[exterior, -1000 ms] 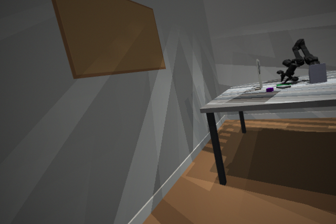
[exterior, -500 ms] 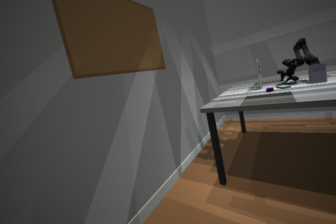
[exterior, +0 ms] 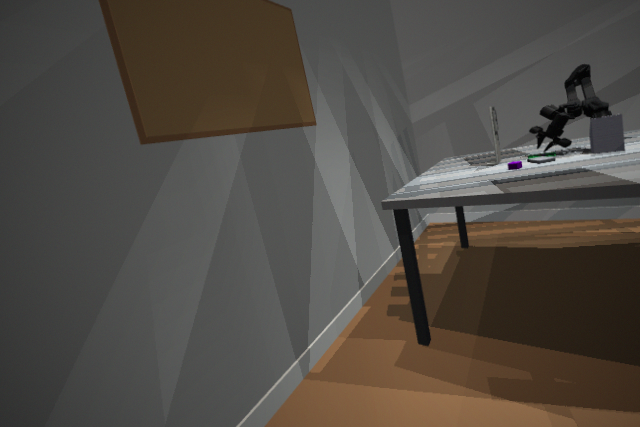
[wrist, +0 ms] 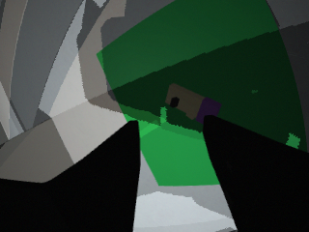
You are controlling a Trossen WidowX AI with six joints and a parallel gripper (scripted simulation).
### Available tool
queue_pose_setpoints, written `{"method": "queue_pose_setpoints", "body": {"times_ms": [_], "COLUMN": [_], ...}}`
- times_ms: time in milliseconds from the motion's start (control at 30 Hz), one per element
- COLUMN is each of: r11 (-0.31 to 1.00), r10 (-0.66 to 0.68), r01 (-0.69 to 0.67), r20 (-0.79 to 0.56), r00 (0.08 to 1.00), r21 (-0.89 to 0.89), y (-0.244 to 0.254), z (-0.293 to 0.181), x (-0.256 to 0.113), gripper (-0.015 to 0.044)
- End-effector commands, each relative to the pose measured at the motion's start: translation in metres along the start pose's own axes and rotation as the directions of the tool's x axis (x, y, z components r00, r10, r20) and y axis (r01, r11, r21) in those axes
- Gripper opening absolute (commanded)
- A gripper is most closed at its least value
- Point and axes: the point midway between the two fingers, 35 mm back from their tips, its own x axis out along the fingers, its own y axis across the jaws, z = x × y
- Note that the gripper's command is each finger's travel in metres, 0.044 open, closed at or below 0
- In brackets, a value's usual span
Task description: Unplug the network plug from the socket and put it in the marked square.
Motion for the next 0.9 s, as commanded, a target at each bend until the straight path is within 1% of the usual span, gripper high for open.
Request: {"method": "queue_pose_setpoints", "body": {"times_ms": [0,867], "r11": [1.0,1.0], "r10": [0.002,-0.005], "r01": [-0.002,0.005], "r20": [0.004,-0.002], "r00": [1.0,1.0], "r21": [0.008,0.008], "y": [0.001,0.001], "z": [0.001,-0.003], "x": [-0.003,-0.014], "gripper": [0.0156,0.0156]}}
